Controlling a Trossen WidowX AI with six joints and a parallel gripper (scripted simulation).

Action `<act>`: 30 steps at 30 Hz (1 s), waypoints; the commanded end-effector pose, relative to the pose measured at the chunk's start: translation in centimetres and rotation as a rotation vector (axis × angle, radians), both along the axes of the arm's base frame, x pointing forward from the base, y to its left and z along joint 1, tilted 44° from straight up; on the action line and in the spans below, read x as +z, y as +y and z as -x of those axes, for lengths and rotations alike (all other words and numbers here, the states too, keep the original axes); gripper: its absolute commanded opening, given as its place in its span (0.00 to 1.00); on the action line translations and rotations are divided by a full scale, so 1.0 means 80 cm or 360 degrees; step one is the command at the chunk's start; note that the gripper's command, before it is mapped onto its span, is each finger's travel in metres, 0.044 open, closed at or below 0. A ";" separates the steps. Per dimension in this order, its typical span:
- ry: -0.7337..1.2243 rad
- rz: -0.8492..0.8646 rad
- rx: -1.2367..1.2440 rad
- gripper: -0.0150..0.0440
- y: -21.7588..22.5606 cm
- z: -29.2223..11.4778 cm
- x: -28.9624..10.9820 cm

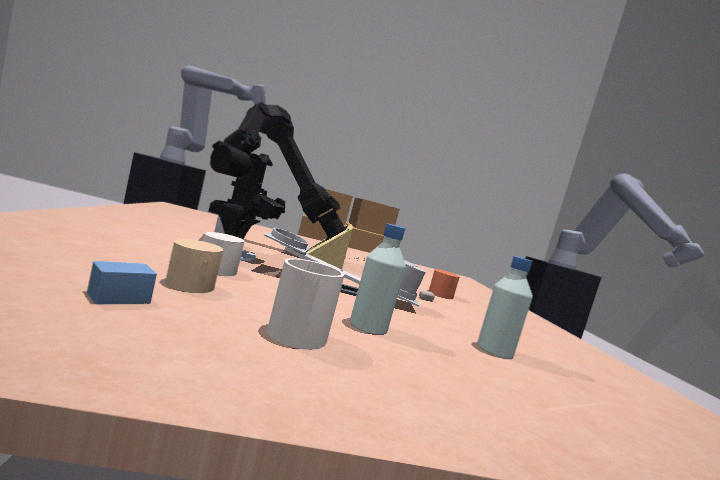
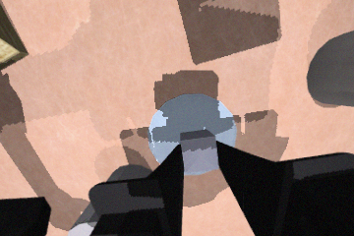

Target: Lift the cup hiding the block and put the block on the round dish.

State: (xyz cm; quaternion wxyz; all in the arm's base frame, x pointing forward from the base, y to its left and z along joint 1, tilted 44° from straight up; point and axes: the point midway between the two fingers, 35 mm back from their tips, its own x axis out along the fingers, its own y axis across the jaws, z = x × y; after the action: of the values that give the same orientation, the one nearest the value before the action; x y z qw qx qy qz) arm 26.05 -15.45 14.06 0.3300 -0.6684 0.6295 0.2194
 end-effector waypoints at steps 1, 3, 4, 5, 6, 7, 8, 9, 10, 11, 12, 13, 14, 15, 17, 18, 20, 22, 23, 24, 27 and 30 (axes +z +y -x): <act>0.0000 0.0000 0.0000 0.30 0.000 0.000 0.000; 0.0000 0.0000 0.0000 0.39 0.000 0.000 0.000; 0.0000 0.0000 0.0000 0.43 0.000 0.000 0.000; 0.0000 0.0000 0.0000 0.48 0.000 0.000 0.000; 0.0000 0.0000 0.0000 0.52 0.000 0.000 0.000; 0.0000 0.0000 0.0000 0.57 0.000 0.000 0.000; 0.0000 0.0000 0.0000 0.61 0.000 0.000 0.000; 0.0000 0.0000 0.0000 0.65 0.000 0.000 0.000; 0.0000 0.0000 0.0000 0.70 0.000 0.000 0.000; 0.0000 0.0000 0.0000 0.74 0.000 0.000 0.000; 0.0000 0.0000 0.0000 0.79 0.000 0.000 0.000; 0.0000 0.0000 0.0000 0.83 0.000 0.000 0.000; 0.0000 0.0000 0.0000 0.88 0.000 0.000 0.000; 0.0000 0.0000 0.0000 0.92 0.000 0.000 0.000; 0.0002 -0.0004 0.0000 1.00 0.007 0.000 0.006; 0.0005 -0.0008 0.0001 1.00 0.015 0.001 0.013; 0.0013 -0.0014 0.0002 1.00 0.036 0.005 0.032; 0.0017 -0.0013 0.0004 1.00 0.049 0.009 0.045; 0.0018 -0.0013 0.0004 1.00 0.050 0.009 0.047; 0.0018 -0.0013 0.0004 1.00 0.050 0.009 0.047; 0.0018 -0.0013 0.0004 1.00 0.050 0.009 0.047; 0.0017 -0.0016 0.0010 1.00 0.067 0.012 0.063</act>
State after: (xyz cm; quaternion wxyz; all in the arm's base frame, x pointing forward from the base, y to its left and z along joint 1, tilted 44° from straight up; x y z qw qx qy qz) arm 25.19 -11.31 17.64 0.3276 -0.6653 0.6300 0.2306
